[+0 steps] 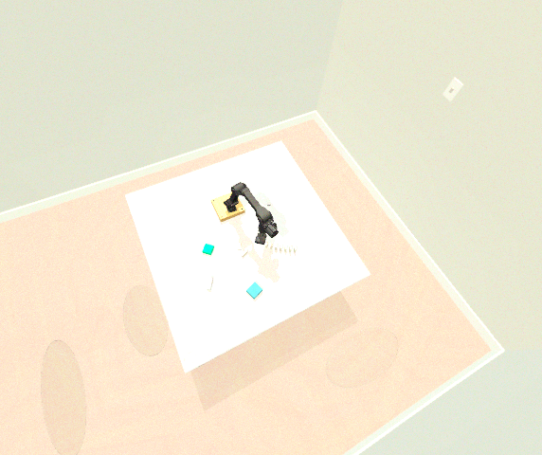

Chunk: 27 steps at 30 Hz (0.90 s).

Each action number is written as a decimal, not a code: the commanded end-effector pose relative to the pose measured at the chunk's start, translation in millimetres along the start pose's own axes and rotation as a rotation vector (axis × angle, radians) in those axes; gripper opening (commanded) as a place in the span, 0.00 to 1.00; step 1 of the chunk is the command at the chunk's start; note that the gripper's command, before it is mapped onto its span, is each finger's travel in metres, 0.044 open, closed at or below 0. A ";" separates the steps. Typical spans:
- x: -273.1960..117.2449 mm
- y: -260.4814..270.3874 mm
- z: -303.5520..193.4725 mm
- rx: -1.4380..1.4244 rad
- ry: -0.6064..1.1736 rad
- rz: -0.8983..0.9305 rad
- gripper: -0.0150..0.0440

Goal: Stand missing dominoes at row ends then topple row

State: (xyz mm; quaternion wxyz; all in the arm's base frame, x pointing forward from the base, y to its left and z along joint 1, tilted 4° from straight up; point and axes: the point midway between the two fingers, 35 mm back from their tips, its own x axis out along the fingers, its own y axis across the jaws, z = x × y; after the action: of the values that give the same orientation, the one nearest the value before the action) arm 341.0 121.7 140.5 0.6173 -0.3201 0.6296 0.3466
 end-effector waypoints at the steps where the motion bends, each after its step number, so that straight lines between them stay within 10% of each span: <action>1: 19.1 -1.9 0.6 -0.008 0.016 0.007 0.44; 27: 128.7 1.6 -4.7 -0.008 0.016 0.008 0.44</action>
State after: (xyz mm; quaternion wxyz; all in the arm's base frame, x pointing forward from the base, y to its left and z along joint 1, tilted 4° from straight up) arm 334.7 122.7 20.6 0.6118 -0.3224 0.6318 0.3501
